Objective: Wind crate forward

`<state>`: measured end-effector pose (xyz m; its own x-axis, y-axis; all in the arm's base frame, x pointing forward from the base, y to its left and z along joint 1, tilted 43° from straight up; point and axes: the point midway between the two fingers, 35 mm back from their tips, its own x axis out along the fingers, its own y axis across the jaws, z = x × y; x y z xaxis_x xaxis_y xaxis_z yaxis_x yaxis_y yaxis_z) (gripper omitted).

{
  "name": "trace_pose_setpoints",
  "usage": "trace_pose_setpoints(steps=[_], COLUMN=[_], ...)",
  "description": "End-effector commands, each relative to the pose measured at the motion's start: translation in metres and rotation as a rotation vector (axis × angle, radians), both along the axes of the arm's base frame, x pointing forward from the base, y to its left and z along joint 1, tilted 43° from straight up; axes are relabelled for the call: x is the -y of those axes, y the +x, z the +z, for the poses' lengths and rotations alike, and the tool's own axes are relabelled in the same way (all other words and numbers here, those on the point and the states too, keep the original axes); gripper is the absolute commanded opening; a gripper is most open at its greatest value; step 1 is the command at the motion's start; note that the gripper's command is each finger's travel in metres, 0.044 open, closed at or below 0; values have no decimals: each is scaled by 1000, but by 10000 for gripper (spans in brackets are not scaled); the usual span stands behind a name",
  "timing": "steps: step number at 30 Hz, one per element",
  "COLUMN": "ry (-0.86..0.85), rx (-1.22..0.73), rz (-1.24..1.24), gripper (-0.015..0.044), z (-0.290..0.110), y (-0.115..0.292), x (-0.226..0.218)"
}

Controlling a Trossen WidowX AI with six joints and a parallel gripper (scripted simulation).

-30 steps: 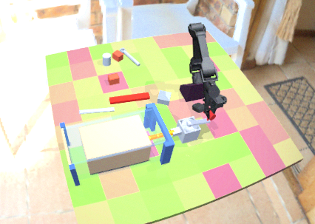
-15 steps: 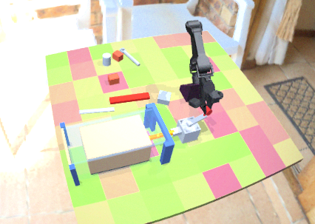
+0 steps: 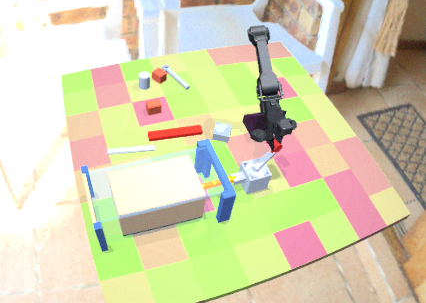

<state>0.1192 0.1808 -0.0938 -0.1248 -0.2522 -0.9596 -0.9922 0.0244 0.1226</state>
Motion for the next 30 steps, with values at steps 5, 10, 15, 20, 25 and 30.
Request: trace_pose_setpoints(steps=[5,10,15,20,25,30], ry=[-32,-33,-33,-34,-34,-35], rx=[19,19,20,20,20,21], rz=[-1,-1,-1,-1,-1,-1], gripper=[0,0,0,0,0,0], z=[10,14,17,20,23,25], y=[10,15,20,26,31,38], x=[19,24,28,33,37,40])
